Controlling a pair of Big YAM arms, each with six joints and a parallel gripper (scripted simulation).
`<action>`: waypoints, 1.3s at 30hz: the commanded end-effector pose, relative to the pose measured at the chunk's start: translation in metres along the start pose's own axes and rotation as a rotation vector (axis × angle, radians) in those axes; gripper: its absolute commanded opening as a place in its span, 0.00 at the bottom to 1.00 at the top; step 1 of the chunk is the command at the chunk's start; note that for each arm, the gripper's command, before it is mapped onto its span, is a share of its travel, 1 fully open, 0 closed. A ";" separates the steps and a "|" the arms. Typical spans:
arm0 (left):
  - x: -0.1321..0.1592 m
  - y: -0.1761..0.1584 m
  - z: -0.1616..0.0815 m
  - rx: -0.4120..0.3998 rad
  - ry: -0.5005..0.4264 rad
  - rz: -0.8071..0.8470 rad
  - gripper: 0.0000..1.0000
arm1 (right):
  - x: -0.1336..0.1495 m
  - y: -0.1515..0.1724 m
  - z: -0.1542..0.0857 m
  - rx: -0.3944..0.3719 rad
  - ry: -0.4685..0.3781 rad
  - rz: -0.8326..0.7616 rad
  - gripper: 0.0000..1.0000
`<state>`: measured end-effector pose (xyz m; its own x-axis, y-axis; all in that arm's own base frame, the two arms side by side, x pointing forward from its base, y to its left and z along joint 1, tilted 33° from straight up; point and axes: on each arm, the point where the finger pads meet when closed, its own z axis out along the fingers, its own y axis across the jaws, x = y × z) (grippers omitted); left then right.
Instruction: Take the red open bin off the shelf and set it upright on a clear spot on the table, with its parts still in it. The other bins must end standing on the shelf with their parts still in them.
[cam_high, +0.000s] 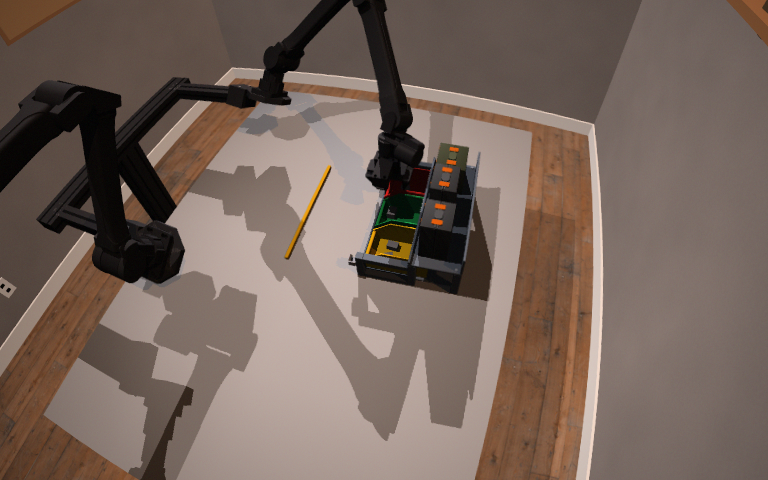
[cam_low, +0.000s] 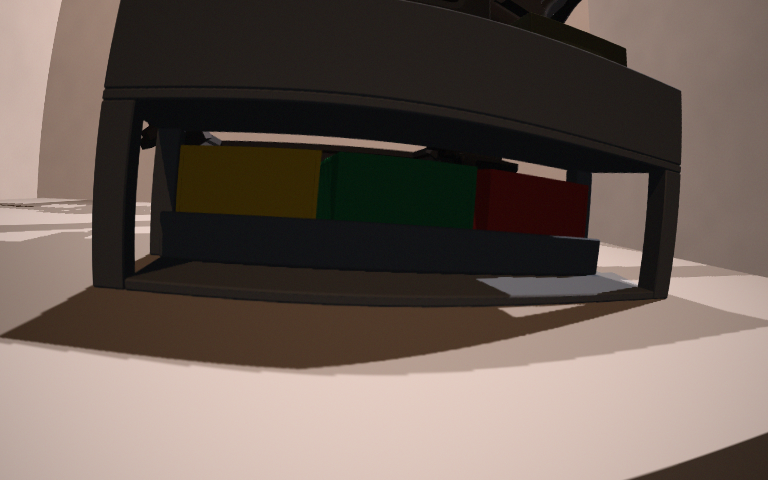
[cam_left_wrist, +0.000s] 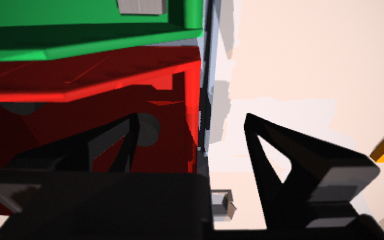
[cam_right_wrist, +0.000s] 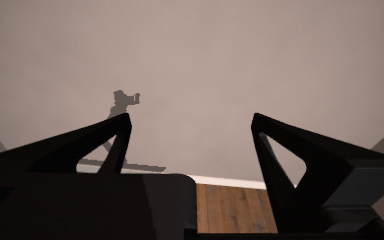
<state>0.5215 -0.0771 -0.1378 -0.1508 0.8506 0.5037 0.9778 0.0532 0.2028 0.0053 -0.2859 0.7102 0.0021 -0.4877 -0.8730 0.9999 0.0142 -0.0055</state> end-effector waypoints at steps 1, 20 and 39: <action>0.006 0.012 0.000 -0.012 -0.004 -0.015 0.90 | -0.017 -0.004 -0.009 0.011 -0.048 0.000 1.00; 0.003 0.015 -0.005 -0.018 -0.008 -0.015 0.00 | -0.017 -0.004 -0.009 0.011 -0.048 0.000 1.00; 0.001 0.017 -0.009 -0.025 -0.013 -0.014 0.00 | -0.017 -0.004 -0.009 0.011 -0.048 0.000 1.00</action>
<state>0.5215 -0.0767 -0.1379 -0.1511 0.8503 0.5042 0.9778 0.0536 0.2026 0.0053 -0.2859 0.7102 0.0021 -0.4877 -0.8730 0.9999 0.0142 -0.0055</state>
